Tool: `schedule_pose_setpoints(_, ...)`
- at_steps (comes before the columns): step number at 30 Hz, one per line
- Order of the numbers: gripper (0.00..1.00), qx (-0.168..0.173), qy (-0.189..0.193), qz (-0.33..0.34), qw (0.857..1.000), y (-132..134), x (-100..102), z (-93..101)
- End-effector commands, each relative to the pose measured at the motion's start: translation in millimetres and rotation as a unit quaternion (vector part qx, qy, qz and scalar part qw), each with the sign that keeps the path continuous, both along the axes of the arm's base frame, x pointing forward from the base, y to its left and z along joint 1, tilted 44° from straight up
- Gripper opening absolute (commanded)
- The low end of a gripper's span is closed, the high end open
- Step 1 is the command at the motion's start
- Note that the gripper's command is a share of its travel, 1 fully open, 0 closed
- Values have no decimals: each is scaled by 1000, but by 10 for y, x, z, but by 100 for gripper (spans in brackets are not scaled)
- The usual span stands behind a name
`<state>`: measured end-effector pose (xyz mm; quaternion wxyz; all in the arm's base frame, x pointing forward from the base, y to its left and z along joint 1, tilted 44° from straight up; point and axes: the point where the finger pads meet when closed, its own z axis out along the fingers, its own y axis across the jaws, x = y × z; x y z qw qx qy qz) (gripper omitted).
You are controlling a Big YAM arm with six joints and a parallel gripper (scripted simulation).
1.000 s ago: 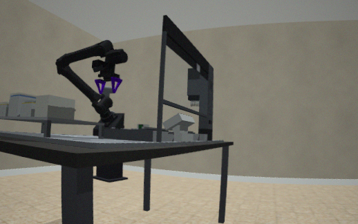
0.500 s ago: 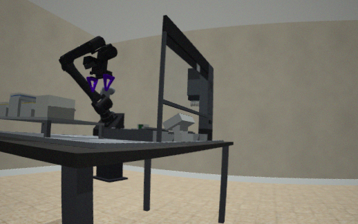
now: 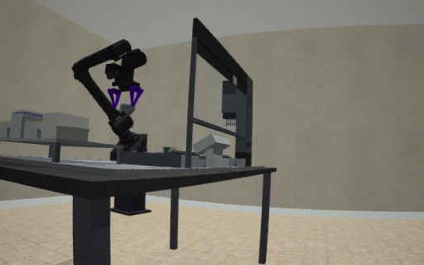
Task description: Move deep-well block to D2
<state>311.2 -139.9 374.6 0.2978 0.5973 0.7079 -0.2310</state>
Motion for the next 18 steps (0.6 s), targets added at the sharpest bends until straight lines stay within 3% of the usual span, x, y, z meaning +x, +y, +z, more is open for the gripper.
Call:
schedule_pose_setpoints(1,100,-2,-37,1,999,80,251,227)
schedule_pose_setpoints(5,100,-2,-37,1,999,87,275,226)
schedule_pose_setpoints(6,100,-3,-52,-12,999,0,157,320)
schedule_pose_setpoints(11,100,-3,-52,-12,999,1,157,320)
schedule_pose_setpoints(12,100,-2,-39,-12,999,-4,228,237)
schedule_pose_setpoints(16,100,-2,-33,-11,999,-4,231,198)
schedule_pose_setpoints(18,100,-3,-31,-5,999,-44,249,261)
